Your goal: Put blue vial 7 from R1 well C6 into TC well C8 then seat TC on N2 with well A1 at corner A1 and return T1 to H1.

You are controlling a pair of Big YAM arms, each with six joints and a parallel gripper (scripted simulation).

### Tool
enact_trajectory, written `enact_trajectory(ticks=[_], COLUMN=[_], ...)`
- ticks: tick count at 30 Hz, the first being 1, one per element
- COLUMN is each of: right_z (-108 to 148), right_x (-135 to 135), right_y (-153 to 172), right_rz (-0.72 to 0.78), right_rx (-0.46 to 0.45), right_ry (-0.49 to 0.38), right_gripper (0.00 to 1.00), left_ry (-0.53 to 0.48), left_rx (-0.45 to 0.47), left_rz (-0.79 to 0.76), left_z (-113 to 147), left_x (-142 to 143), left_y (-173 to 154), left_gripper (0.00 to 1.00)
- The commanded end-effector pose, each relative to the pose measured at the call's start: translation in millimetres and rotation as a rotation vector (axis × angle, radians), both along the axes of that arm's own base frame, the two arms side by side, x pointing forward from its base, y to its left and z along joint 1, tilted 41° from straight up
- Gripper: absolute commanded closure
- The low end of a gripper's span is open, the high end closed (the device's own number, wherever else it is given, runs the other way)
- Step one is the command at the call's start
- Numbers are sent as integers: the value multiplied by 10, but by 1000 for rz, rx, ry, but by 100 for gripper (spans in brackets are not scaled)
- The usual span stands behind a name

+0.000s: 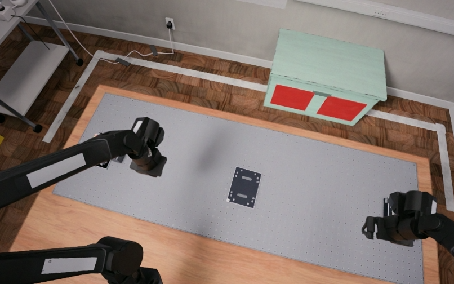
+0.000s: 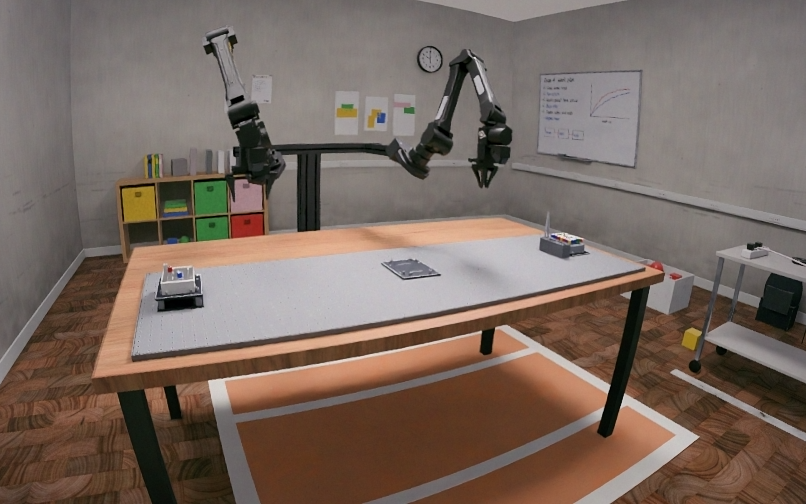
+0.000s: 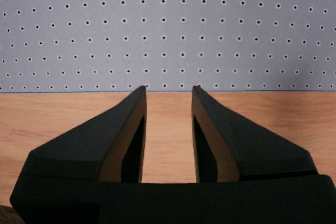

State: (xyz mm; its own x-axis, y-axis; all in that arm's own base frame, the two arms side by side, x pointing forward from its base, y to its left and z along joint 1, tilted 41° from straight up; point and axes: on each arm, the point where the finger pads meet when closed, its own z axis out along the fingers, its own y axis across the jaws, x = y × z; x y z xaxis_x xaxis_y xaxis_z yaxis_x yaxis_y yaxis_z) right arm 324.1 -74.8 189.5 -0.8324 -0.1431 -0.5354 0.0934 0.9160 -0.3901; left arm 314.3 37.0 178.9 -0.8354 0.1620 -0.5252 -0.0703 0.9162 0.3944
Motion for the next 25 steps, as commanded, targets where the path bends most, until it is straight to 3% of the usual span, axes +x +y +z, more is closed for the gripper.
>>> enact_trajectory(ticks=[1,5,25], right_z=[-18,-48,39], right_x=[-109,-180,-98], right_y=[145,260,233], right_rz=[-19,-19,-21], right_rx=[24,24,22], right_ry=[-11,-11,-27], right_gripper=[0,0,0], left_ry=[-22,-22,-22], left_rx=[-5,-5,-5], left_rz=[10,10,10], left_z=[104,104,104], left_x=[43,43,43], left_y=[3,3,3], left_gripper=[76,76,76])
